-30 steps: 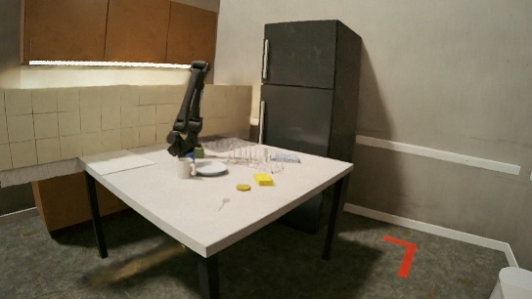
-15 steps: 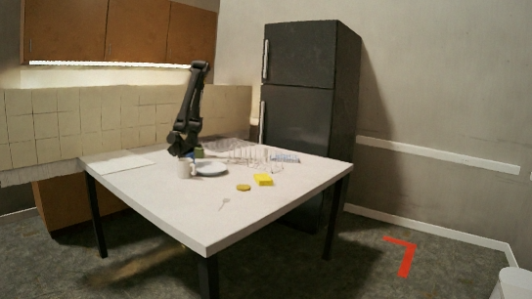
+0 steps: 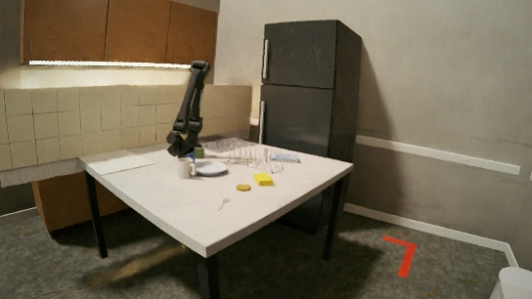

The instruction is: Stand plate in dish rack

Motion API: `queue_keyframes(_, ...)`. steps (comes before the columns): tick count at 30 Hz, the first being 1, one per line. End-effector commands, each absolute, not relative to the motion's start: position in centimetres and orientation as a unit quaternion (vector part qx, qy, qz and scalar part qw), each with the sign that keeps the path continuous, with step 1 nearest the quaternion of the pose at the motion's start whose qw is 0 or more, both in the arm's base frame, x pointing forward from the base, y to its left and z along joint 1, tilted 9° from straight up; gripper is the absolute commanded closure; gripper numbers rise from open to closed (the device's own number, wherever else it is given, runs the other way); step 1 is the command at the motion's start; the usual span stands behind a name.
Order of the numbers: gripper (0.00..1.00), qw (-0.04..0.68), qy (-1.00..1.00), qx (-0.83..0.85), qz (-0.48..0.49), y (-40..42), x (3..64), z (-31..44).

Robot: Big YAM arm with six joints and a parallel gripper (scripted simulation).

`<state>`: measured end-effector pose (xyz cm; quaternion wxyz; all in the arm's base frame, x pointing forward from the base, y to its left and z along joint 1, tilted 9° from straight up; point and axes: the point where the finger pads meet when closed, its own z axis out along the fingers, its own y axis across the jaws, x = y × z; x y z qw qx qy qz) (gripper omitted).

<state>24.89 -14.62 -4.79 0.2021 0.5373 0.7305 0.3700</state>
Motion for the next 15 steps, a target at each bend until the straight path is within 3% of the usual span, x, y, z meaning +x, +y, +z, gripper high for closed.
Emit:
queue_keyframes(1,1.0,0.198,0.732,0.538,0.37,-14.08,24.78,-5.18)
queue_keyframes(15,1.0,0.192,0.732,0.54,0.367,-13.93,24.75,-4.67)
